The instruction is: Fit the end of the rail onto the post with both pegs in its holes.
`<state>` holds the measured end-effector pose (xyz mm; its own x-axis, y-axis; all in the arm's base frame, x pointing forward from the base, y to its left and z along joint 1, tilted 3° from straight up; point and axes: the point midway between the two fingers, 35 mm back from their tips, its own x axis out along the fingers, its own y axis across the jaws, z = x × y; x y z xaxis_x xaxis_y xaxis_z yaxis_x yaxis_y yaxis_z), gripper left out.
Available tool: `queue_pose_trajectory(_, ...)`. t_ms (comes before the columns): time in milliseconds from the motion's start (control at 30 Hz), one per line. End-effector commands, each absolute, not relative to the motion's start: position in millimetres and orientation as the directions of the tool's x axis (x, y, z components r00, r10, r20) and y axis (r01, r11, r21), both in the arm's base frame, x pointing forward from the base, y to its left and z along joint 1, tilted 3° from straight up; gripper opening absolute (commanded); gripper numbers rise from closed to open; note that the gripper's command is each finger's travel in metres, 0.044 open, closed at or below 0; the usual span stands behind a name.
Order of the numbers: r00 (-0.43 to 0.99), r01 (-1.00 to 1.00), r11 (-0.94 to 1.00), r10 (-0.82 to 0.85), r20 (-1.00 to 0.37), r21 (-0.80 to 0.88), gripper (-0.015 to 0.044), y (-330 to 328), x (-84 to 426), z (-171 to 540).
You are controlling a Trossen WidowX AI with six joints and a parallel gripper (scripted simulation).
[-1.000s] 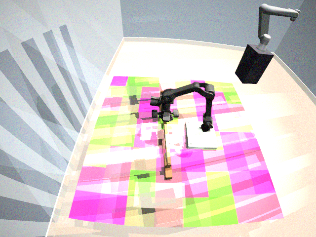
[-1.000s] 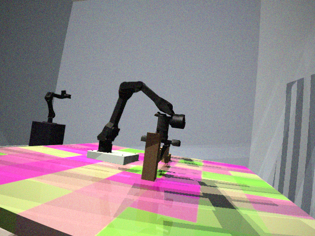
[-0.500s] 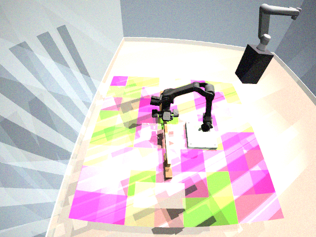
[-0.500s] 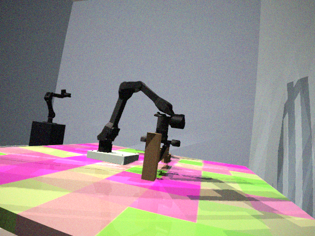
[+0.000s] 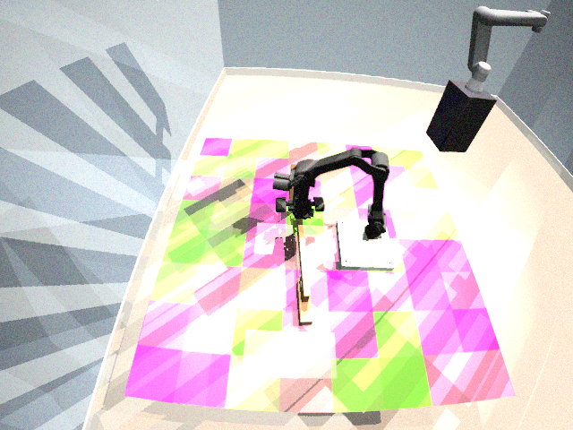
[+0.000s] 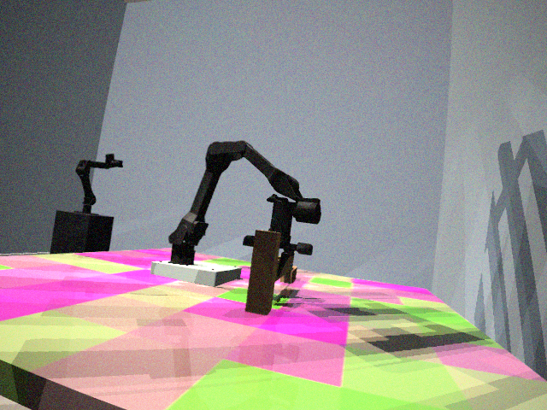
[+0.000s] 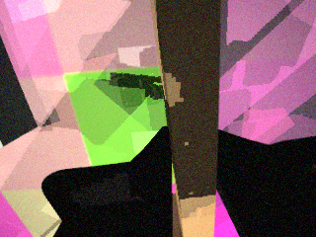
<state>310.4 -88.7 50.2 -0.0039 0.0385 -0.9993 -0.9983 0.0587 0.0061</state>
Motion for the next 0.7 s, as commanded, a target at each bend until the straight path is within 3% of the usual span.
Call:
queue_pose_trajectory(0, -0.001, -0.998, 0.056, 0.035, -0.999, 0.003, 0.0, -92.5, 311.1, 52.1)
queue_pose_trajectory(667, -0.001, -0.998, 0.056, 0.035, -0.999, 0.003, 0.0, -98.5, 311.9, 53.5)
